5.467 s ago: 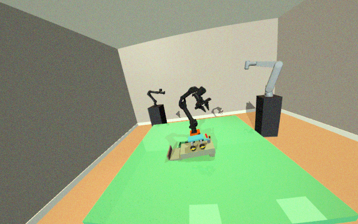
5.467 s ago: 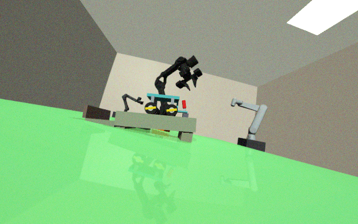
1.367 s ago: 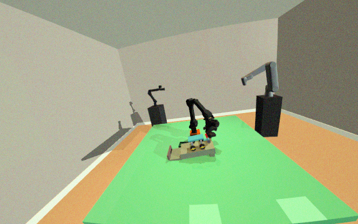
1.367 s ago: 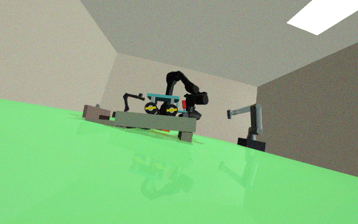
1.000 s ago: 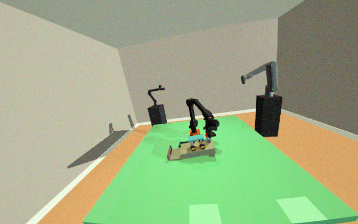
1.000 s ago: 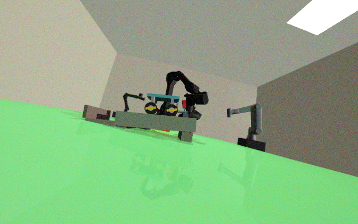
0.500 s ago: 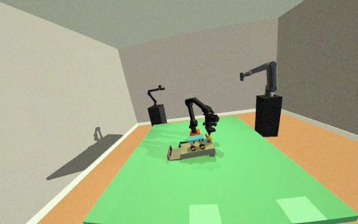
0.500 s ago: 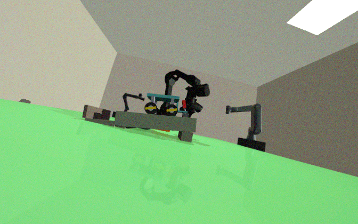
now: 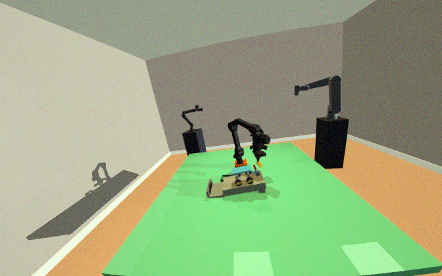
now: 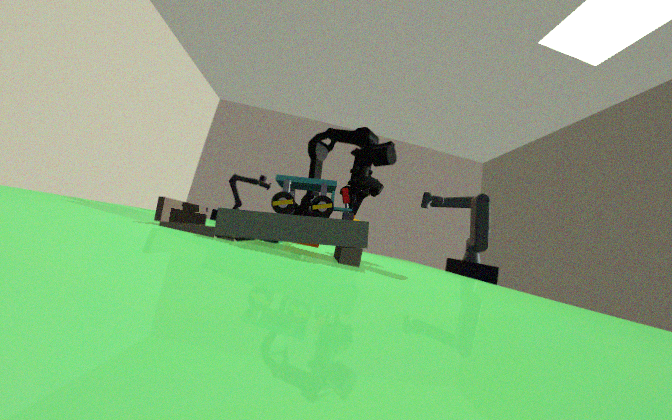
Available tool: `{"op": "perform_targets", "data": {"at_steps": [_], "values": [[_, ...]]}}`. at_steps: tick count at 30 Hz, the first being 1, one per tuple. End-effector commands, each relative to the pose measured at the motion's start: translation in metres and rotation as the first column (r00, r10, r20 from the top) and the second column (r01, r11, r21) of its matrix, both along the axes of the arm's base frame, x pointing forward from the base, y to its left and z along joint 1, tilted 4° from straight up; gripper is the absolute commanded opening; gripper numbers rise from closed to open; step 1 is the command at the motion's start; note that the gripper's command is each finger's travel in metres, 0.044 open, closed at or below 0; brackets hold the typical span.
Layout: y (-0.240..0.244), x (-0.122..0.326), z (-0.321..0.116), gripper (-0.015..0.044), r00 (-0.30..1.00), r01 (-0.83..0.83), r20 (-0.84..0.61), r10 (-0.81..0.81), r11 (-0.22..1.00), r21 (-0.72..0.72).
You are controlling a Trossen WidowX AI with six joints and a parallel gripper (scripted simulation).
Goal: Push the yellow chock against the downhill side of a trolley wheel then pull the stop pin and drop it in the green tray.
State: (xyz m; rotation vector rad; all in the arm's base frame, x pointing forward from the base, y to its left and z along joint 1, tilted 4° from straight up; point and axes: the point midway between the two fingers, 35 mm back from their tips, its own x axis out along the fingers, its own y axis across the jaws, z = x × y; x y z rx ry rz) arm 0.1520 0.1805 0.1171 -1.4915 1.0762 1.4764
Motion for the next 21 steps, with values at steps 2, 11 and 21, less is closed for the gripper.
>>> {"op": "perform_targets", "data": {"at_steps": [2,11,21], "values": [[0.001,0.001,0.018,0.0000,1.000,0.003,0.006,-0.003,1.000,0.003],[0.002,0.003,0.048,0.0000,1.000,0.003,0.006,-0.003,1.000,0.003],[0.002,0.003,0.051,0.0000,0.997,0.081,0.010,-0.081,0.997,0.002]]}}
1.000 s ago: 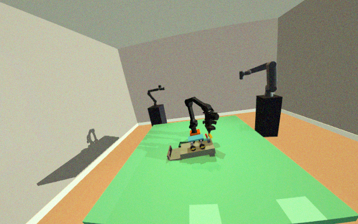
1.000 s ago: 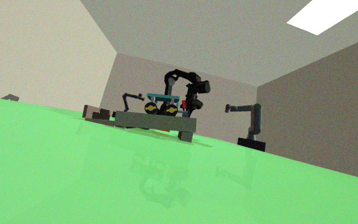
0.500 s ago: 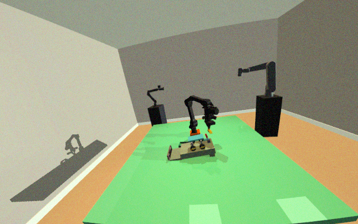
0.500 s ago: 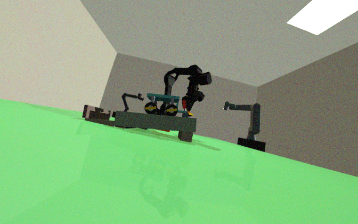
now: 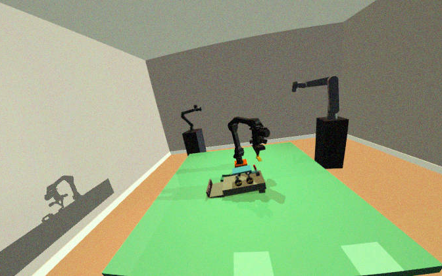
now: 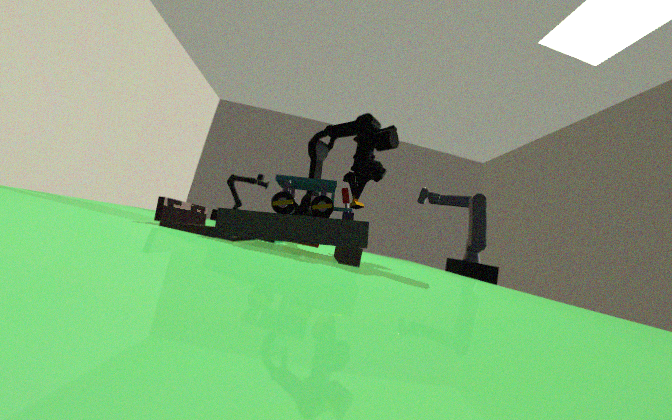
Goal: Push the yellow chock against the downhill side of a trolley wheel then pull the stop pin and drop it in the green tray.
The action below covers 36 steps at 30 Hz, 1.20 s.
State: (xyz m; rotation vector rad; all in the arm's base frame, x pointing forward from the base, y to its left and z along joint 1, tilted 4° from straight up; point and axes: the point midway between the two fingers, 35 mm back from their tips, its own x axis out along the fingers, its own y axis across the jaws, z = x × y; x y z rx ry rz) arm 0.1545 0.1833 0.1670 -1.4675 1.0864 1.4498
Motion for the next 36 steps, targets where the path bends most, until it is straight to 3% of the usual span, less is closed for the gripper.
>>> {"op": "perform_targets", "data": {"at_steps": [1,17,36], "values": [[-0.0005,0.0003,0.0007,0.0000,0.997,0.081,0.005,-0.081,0.997,-0.005],[-0.0006,0.0003,0.0007,0.0000,0.811,0.585,0.033,-0.584,0.811,-0.003],[-0.0006,0.0003,0.0007,0.0000,0.300,0.953,0.059,-0.952,0.301,0.016]]}}
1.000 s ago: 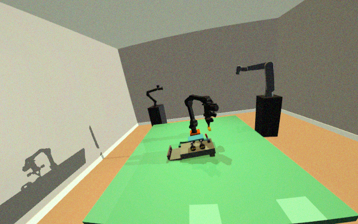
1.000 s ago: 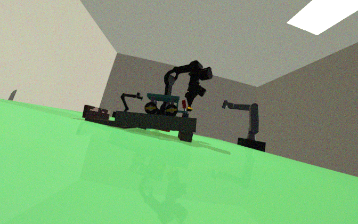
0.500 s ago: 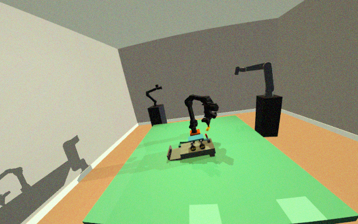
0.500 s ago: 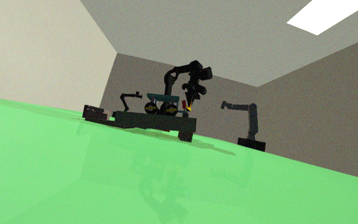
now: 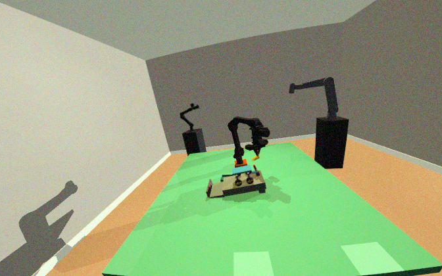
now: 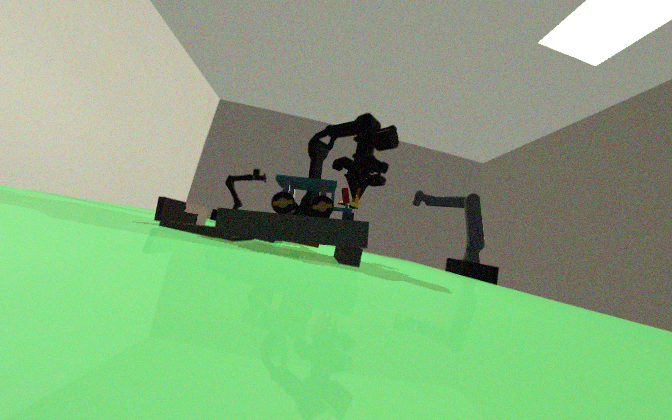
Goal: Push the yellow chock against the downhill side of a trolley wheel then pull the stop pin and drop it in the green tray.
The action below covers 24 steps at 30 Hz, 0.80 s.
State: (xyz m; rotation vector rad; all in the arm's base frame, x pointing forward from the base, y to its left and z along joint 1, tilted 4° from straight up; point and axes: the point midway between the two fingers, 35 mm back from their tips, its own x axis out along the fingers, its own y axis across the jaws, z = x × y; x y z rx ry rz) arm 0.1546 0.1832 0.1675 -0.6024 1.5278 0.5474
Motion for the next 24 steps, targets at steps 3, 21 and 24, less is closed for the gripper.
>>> {"op": "perform_targets", "data": {"at_steps": [3,21,24], "values": [[-0.0004,0.0002,0.0001,0.0000,0.980,0.200,0.012,-0.200,0.980,-0.004],[-0.0004,0.0002,0.0001,0.0000,0.689,0.724,0.044,-0.724,0.689,0.000],[-0.0003,0.0001,0.0001,0.0000,0.612,0.790,0.049,-0.789,0.613,0.002]]}}
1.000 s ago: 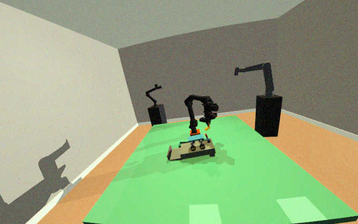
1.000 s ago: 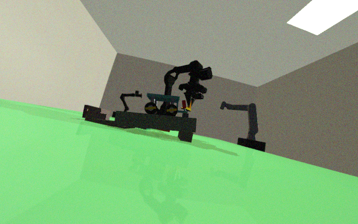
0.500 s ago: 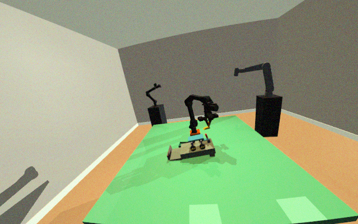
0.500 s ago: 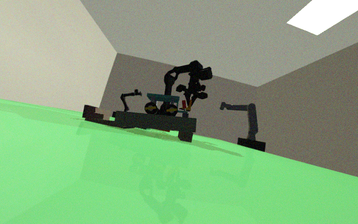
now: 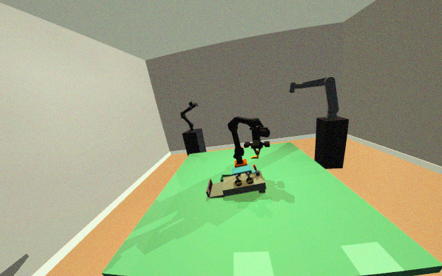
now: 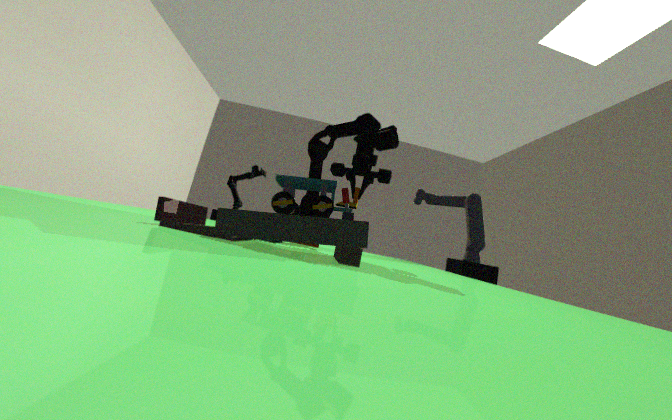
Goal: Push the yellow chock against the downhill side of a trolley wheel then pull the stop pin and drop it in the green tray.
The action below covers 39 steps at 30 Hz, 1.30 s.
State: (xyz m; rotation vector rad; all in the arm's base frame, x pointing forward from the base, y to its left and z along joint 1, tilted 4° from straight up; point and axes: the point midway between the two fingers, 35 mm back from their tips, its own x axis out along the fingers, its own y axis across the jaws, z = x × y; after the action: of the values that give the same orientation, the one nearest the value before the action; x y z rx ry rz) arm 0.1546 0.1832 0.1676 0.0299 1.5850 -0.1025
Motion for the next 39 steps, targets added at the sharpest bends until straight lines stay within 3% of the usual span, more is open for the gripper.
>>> {"op": "perform_targets", "data": {"at_steps": [1,12,23,35,39], "values": [[-0.0004,0.0002,0.0001,0.0000,0.991,0.130,0.009,-0.130,0.992,-0.005],[-0.0004,0.0002,0.0001,0.0000,0.873,0.487,0.028,-0.487,0.873,-0.006],[-0.0003,0.0003,0.0000,0.0000,0.629,0.777,0.047,-0.776,0.629,0.000],[-0.0003,0.0003,0.0000,0.0000,0.265,0.964,0.064,-0.962,0.266,0.014],[-0.0003,0.0003,0.0000,0.0000,0.242,0.970,0.065,-0.968,0.244,0.015]]}}
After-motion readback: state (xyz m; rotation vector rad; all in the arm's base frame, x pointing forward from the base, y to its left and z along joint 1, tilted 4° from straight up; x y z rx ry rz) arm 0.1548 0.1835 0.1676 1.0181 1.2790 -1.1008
